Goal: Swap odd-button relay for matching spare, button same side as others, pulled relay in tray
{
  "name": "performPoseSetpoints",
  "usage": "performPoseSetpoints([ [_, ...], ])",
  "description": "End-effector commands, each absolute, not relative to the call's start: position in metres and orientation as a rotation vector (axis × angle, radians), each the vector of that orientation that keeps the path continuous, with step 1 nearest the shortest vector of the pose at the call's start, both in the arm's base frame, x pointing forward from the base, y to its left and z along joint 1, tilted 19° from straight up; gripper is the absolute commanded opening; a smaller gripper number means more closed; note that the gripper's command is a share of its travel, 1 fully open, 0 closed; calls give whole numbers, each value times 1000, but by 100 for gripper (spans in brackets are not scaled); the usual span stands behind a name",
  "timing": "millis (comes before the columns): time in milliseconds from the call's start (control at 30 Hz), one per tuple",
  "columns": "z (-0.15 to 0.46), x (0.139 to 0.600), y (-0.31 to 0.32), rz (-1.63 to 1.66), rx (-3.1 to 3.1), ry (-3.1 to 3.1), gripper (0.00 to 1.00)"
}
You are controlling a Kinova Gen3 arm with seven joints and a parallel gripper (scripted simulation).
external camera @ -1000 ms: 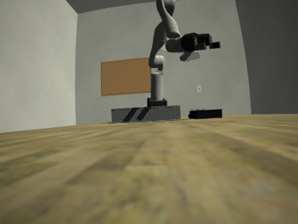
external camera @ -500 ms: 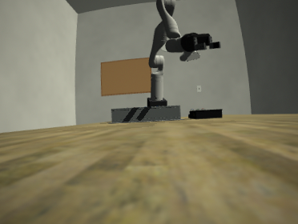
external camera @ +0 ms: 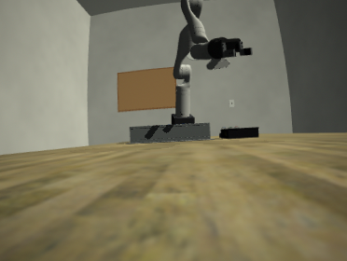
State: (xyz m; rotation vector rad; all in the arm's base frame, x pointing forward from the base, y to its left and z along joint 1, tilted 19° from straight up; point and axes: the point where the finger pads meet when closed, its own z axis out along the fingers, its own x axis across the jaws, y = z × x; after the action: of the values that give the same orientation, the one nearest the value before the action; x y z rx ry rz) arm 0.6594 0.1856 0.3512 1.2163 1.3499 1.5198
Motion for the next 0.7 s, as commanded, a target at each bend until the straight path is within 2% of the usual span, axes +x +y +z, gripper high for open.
performPoseSetpoints([
  [0, 366, 650, 178, 1527, 1209, 1336, 100],
  [667, 392, 600, 150, 1525, 1210, 1338, 100],
])
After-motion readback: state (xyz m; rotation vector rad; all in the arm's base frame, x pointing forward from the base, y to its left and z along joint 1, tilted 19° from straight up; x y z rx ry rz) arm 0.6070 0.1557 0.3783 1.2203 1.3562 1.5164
